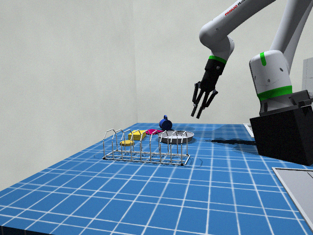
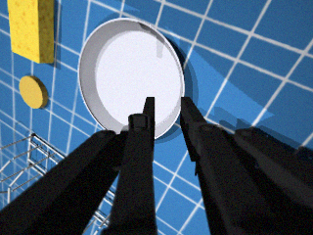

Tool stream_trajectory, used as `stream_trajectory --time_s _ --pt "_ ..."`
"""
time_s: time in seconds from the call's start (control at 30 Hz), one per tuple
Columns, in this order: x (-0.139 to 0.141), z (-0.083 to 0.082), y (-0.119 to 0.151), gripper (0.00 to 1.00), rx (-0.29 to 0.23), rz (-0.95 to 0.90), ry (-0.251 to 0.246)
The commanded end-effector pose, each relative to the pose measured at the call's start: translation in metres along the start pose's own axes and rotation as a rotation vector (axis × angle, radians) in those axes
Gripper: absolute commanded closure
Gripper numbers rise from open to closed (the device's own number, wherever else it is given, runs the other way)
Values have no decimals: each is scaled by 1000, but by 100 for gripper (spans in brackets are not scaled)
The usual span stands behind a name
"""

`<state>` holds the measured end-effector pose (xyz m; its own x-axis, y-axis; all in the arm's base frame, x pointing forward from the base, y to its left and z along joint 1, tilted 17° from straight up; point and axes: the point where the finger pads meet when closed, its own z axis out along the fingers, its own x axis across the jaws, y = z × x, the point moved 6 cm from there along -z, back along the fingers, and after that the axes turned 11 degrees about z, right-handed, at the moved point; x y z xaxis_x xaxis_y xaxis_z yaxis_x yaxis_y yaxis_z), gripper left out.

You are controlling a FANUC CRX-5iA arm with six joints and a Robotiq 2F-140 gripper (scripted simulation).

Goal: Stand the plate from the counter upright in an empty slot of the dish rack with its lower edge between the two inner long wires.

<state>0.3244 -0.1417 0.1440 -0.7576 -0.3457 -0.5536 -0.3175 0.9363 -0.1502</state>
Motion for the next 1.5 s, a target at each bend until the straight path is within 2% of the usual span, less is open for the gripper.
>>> stream_trajectory --time_s 0.0,0.53,0.93,1.47 --pt "1 2 -1 76 1 0 -1" --pt "14 34 -4 76 1 0 -1" --pt "21 51 -6 76 1 0 -1" --pt "24 58 -6 76 1 0 -1"
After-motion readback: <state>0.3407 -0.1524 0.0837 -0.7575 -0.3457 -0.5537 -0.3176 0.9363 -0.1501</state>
